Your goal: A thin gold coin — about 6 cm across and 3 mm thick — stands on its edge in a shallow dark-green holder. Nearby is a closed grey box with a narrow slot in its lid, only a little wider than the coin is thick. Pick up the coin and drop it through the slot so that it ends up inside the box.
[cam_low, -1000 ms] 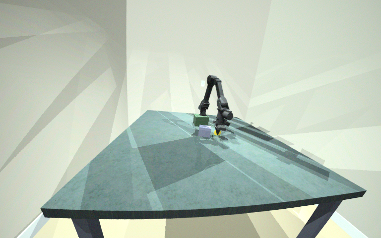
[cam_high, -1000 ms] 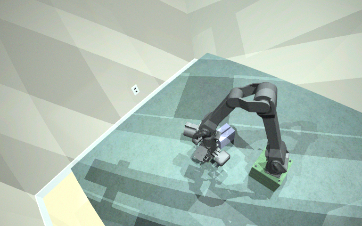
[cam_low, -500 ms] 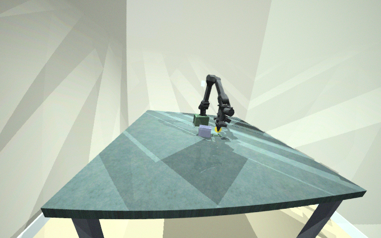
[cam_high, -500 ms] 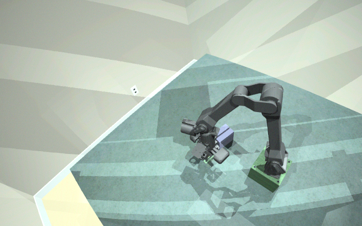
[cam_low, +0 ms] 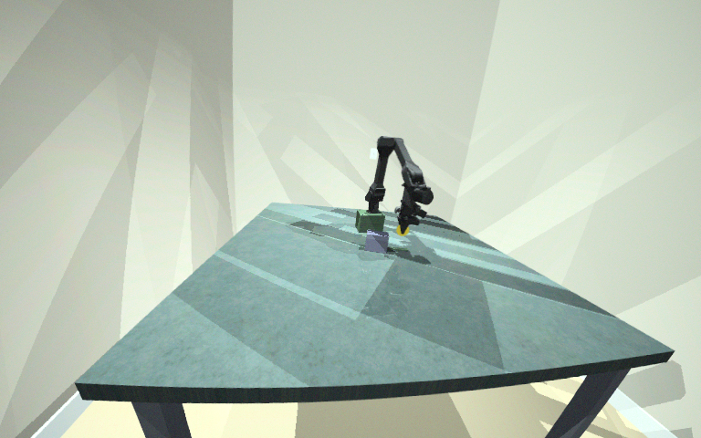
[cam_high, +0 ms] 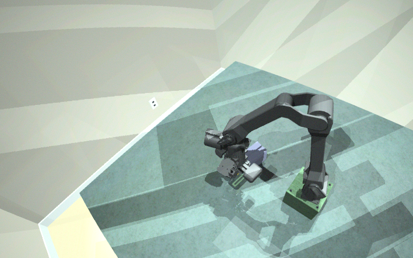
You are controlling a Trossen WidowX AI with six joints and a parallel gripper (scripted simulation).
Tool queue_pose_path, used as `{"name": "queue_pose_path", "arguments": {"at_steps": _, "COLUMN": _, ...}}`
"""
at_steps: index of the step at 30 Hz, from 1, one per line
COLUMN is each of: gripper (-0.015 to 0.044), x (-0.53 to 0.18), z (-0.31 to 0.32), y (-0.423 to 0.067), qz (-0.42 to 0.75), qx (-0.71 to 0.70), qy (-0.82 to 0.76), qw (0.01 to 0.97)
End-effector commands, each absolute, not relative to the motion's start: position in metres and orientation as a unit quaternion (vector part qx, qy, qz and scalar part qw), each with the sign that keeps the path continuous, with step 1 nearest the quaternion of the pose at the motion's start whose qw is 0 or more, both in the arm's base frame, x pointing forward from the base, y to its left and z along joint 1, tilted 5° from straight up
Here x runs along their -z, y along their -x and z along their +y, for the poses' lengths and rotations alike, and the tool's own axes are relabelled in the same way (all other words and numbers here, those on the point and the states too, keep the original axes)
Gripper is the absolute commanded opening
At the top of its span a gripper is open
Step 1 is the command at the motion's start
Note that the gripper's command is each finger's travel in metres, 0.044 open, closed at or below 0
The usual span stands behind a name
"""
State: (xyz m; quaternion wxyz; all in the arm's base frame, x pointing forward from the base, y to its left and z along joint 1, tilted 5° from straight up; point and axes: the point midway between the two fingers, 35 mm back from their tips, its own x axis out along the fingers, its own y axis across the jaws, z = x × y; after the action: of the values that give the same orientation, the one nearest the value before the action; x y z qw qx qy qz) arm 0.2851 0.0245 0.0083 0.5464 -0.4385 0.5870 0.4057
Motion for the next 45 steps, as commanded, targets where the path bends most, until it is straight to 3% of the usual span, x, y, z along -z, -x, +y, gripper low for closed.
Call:
{"name": "queue_pose_path", "arguments": {"at_steps": 1, "gripper": 0.0, "x": -0.022, "z": 0.026, "y": -0.287, "qz": 0.584, "qx": -0.403, "qy": 0.44, "qw": 0.55}}
{"name": "queue_pose_path", "arguments": {"at_steps": 20, "gripper": 0.0, "x": -0.036, "z": 0.029, "y": -0.291, "qz": 0.607, "qx": -0.367, "qy": 0.406, "qw": 0.576}}
{"name": "queue_pose_path", "arguments": {"at_steps": 45, "gripper": 0.0, "x": -0.042, "z": -0.037, "y": -0.286, "qz": 0.608, "qx": -0.365, "qy": 0.407, "qw": 0.576}}
